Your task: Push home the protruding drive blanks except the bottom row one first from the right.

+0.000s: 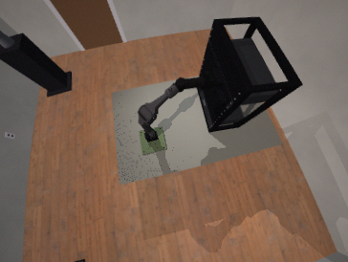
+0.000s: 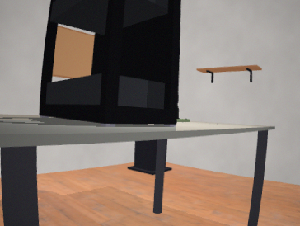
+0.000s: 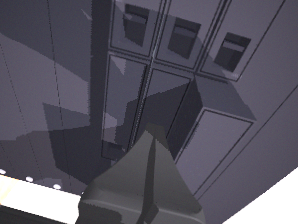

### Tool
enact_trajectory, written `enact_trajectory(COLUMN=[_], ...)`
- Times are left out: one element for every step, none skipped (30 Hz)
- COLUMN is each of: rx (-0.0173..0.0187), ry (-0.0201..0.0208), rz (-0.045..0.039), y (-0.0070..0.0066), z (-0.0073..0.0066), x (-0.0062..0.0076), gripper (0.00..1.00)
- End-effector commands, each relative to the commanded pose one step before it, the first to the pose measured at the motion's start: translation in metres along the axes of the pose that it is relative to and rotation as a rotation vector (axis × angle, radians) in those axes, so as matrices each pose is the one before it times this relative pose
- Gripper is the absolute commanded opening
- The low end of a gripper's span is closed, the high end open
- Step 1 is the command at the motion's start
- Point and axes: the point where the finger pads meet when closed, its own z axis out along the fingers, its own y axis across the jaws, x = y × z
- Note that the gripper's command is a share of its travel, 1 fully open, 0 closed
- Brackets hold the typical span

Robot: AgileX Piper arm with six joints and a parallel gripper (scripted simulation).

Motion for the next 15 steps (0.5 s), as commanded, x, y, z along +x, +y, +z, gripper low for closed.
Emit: enact_trajectory(rx=[-0.00793,0.00000,0.00000,0.00000,0.00000,0.00000,0.00000,0.00000,0.00000,0.00000,0.00000,0.00000,0.00000,0.00000,0.00000], ry=[0.00033,0.00000,0.00000,0.00000,0.00000,0.00000,0.00000,0.00000,0.00000,0.00000,0.00000,0.00000,0.00000,0.00000,0.00000], rz=[-0.00386,0.00000,0.00000,0.00000,0.00000,0.00000,0.00000,0.00000,0.00000,0.00000,0.00000,0.00000,0.00000,0.00000,0.00000], y=[0.00461,0.00001,0.00003,0.00006,0.00009,0.00010,0.00009,0.00007,0.00000,0.00000,0.00003,0.00001,0.00000,0.00000,0.00000], z=[0.00312,0.00003,0.00019,0.00040,0.00056,0.00062,0.00056,0.00040,0.00000,0.00000,0.00019,0.00003,0.00000,0.00000,0.00000], x=[-0.00099,0.00000,0.00000,-0.00001,-0.00001,-0.00001,-0.00001,0.00000,0.00000,0.00000,0.00000,0.00000,0.00000,0.00000,0.00000], gripper=[0.00,0.00,0.00,0.00,0.00,0.00,0.00,0.00,0.00,0.00,0.00,0.00,0.00,0.00,0.00])
